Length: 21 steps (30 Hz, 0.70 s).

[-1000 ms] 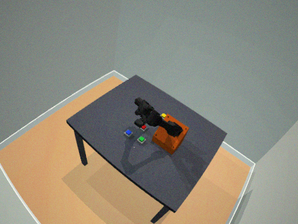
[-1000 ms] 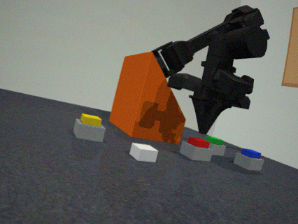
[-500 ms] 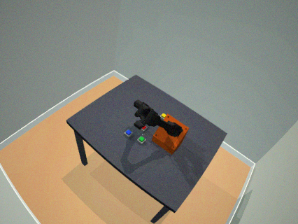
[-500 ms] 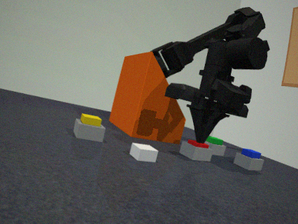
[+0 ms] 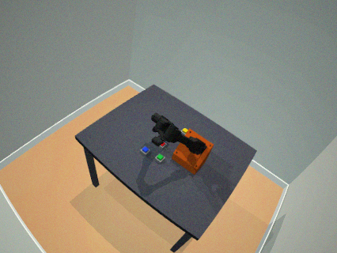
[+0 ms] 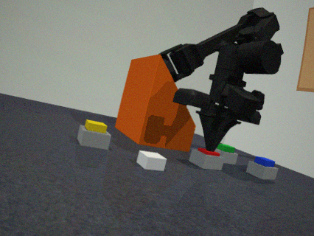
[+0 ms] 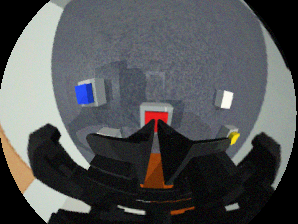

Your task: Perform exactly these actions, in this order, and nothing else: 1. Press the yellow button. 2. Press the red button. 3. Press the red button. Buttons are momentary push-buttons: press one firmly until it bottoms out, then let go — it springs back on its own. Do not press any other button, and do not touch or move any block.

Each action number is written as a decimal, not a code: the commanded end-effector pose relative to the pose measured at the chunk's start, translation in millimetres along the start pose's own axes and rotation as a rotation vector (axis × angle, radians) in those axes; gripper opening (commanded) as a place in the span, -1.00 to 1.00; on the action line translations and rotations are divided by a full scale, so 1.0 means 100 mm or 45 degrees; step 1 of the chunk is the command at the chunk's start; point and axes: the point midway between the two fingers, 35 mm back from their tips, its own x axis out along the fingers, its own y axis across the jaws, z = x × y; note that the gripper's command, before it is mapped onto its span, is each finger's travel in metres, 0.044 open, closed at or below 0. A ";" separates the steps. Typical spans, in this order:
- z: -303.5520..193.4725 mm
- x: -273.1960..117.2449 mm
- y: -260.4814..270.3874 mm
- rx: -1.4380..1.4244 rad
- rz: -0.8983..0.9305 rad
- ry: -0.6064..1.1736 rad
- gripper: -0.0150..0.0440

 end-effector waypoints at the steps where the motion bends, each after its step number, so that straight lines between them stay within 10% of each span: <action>1: 0.00 -0.07 0.00 0.002 0.000 0.001 -0.42; 9: -0.02 -0.33 0.00 0.008 0.004 0.006 -0.42; 21: -0.04 -0.96 1.45 0.007 0.008 0.004 0.64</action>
